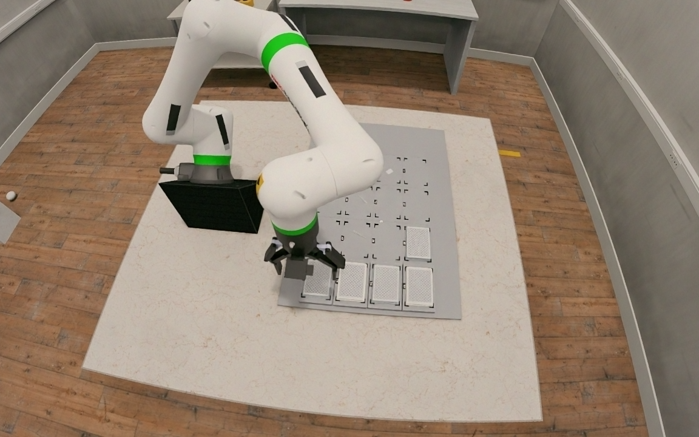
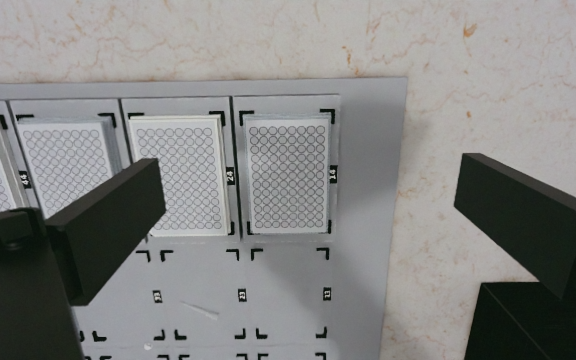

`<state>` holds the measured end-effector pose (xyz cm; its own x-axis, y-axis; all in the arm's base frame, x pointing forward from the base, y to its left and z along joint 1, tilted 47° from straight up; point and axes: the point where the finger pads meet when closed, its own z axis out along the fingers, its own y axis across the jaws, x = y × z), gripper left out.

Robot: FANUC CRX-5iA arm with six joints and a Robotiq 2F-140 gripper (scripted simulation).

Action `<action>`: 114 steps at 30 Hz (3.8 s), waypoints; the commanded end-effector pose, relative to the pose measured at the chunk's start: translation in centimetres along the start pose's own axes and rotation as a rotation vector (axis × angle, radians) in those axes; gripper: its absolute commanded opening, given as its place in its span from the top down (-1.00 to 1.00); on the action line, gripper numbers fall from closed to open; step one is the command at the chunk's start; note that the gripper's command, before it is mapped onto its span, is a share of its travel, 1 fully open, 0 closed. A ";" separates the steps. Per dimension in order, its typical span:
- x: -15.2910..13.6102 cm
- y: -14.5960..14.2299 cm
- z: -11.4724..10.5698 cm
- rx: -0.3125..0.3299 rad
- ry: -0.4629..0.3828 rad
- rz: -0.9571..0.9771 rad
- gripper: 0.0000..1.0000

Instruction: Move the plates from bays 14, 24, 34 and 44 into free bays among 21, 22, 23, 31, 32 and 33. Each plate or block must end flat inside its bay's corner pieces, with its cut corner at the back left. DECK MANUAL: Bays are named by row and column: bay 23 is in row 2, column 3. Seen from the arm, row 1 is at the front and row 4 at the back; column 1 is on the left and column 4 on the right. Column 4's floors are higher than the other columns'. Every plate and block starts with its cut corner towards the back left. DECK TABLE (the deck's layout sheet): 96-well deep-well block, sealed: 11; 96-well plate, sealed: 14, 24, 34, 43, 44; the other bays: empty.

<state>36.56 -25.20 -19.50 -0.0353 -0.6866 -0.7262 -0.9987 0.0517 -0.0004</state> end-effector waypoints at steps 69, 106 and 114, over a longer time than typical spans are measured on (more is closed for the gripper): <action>0.0 -10.7 -0.1 0.001 0.002 0.000 -1.00; -5.1 -10.7 0.3 0.001 0.002 0.000 -1.00; -8.3 -10.7 0.6 0.001 0.002 0.000 -1.00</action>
<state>47.51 -20.37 -14.74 -0.0352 -0.6861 -0.7267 -0.9987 0.0513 0.0000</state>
